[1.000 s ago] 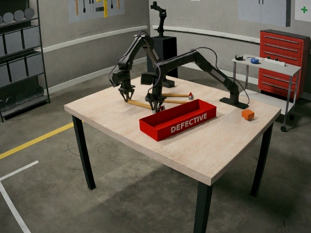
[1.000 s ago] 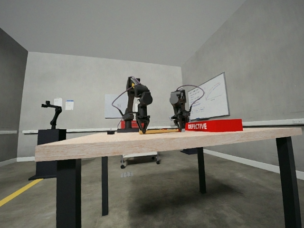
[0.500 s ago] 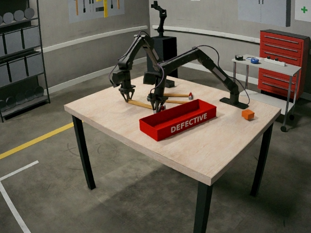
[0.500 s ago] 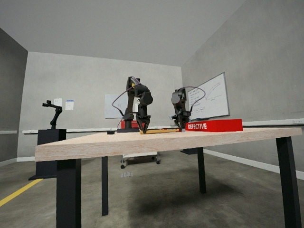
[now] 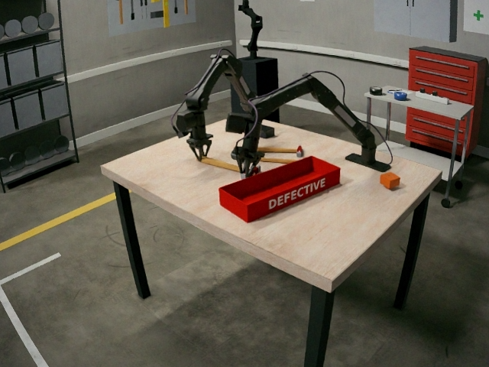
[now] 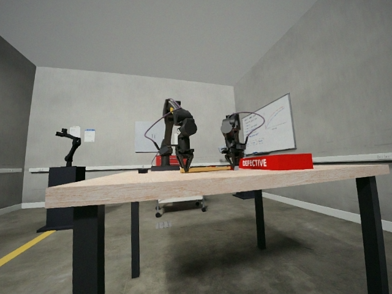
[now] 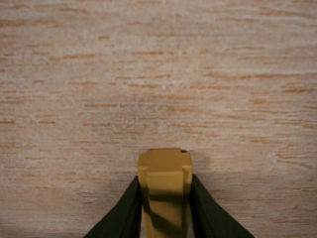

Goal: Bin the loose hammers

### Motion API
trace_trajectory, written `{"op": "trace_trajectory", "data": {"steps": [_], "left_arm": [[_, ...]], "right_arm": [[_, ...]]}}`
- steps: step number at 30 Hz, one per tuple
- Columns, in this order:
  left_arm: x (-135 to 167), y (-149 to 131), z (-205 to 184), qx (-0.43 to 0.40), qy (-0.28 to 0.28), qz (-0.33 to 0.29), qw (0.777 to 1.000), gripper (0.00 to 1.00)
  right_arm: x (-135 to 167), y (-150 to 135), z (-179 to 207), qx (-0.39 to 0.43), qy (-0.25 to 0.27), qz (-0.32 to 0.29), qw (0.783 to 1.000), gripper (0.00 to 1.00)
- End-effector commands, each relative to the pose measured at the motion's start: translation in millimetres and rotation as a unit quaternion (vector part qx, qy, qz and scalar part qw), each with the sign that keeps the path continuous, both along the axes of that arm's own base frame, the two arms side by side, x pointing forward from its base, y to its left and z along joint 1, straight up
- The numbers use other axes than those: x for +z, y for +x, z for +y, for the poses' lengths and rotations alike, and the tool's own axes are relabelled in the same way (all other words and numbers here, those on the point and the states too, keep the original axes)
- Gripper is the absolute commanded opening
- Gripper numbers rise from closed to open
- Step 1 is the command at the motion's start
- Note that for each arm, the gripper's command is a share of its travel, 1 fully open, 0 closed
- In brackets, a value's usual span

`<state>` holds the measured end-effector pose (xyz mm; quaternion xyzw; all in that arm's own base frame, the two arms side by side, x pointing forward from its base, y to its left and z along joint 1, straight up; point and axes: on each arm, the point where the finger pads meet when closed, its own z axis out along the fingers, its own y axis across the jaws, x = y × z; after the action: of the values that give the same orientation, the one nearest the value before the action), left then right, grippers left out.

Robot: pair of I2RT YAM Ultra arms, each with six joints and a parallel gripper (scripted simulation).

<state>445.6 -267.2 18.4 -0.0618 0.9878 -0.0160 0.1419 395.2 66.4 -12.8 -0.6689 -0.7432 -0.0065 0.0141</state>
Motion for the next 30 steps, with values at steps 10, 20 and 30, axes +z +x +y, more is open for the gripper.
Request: {"op": "trace_trajectory", "data": {"steps": [10, 20, 30], "left_arm": [[5, 1, -1, 0.000, -0.006, -0.003, 1.000, 0.16], [14, 5, 3, 0.000, -0.008, -0.016, 1.000, 0.45], [38, 4, 2, 0.000, -0.012, -0.032, 0.999, 0.45]], "right_arm": [[12, 9, -11, -0.009, -0.011, -0.026, 1.000, 0.25], [12, 9, -11, -0.009, -0.011, -0.025, 1.000, 0.25], [12, 9, -11, -0.009, -0.011, -0.025, 1.000, 0.25]]}}
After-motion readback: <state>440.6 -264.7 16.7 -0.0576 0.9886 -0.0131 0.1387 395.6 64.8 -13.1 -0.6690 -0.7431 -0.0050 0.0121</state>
